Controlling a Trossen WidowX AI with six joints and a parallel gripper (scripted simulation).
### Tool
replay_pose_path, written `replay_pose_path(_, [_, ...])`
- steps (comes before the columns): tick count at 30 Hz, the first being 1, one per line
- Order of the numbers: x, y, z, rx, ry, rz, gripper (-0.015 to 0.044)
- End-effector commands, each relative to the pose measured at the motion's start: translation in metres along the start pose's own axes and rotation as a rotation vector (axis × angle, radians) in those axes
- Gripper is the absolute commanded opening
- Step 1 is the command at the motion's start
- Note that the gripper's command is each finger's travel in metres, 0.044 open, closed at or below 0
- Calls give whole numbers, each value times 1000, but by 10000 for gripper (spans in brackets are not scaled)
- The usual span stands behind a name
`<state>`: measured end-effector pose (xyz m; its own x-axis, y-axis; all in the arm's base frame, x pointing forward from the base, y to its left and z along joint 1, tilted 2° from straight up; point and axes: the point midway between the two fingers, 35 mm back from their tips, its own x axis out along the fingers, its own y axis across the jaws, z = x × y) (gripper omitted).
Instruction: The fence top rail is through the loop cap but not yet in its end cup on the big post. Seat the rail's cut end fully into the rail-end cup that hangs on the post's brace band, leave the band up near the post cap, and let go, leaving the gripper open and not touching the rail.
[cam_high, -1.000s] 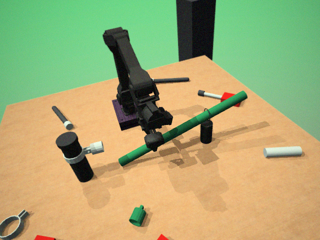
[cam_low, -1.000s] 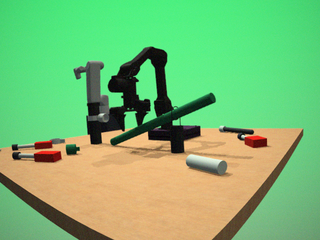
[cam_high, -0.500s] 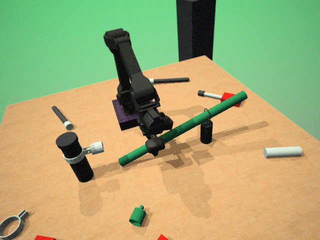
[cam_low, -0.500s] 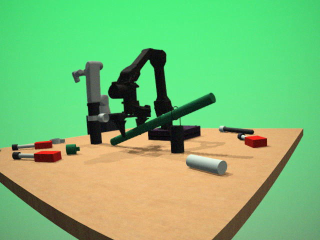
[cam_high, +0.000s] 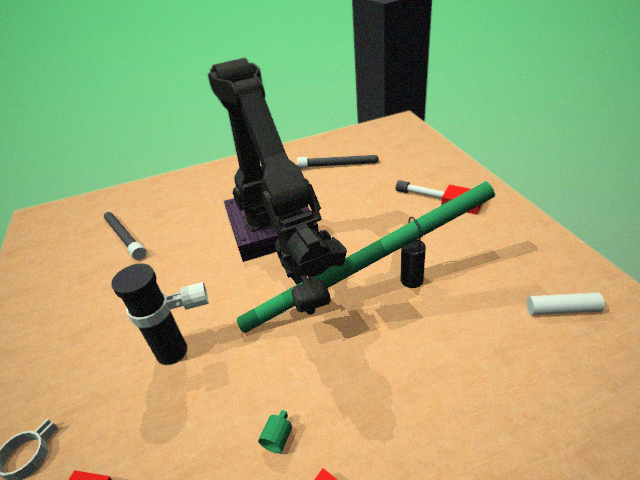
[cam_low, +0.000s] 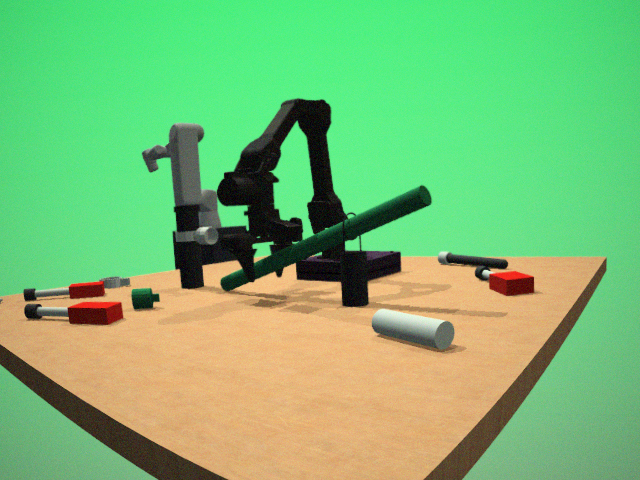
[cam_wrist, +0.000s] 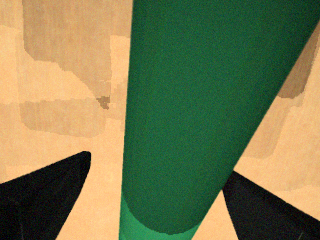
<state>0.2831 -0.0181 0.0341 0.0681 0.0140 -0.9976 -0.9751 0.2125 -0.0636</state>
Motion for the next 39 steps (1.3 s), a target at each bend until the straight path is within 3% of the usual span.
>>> replay_pose_path(1, [2, 2, -1, -2, 7, 5, 282])
replay_pose_path(6, [2, 2, -1, -2, 7, 5, 151])
replay_pose_path(12, [2, 2, -1, -2, 7, 5, 111])
replay_pose_path(16, [-1, 1, -1, -2, 7, 5, 6])
replay_pose_path(22, [-8, -1, -1, -2, 26, 7, 0])
replay_pose_path(39, [-72, -2, -14, -11, 289, 6, 0])
